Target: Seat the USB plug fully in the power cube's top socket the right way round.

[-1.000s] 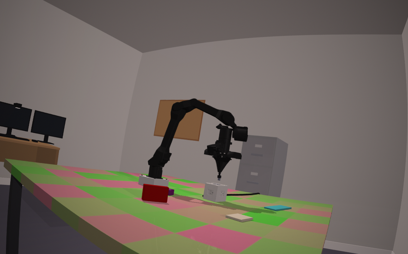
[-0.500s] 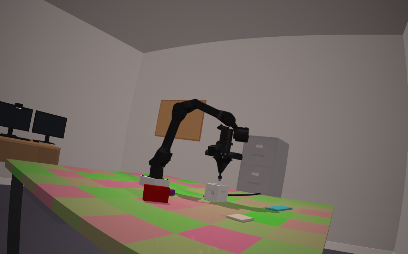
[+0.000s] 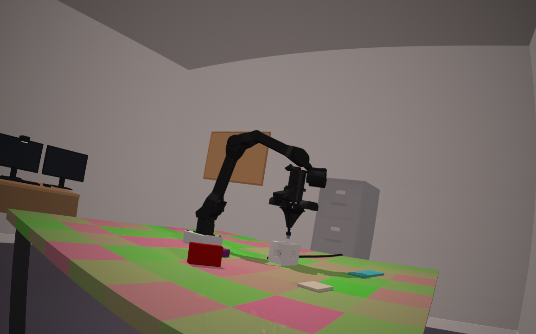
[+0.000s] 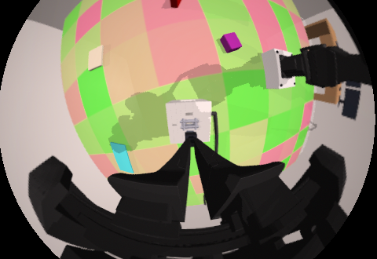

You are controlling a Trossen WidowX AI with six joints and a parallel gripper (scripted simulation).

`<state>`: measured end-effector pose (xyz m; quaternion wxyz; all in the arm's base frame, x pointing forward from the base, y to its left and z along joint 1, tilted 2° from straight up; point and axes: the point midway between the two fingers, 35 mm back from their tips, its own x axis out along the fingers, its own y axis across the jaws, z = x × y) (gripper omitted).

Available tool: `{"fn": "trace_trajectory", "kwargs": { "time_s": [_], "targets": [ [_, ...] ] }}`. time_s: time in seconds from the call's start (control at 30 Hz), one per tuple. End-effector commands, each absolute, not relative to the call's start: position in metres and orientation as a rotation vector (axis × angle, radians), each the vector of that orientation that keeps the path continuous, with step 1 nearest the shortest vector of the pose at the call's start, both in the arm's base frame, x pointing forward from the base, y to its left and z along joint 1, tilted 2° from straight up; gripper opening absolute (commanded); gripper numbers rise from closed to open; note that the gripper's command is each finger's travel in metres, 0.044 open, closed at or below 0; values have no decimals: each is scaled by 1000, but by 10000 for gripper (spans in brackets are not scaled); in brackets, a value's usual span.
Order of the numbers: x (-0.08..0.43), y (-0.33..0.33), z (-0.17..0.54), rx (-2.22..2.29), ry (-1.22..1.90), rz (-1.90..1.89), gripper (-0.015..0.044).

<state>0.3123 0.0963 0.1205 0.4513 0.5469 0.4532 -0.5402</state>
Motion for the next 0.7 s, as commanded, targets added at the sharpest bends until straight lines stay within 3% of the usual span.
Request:
{"fn": "trace_trajectory", "kwargs": {
  "time_s": [0.0,0.67],
  "targets": [
    [312,96,119,1342,1120,-1332,0],
    [312,94,117,1329,1117,-1332,0]
  ]
}}
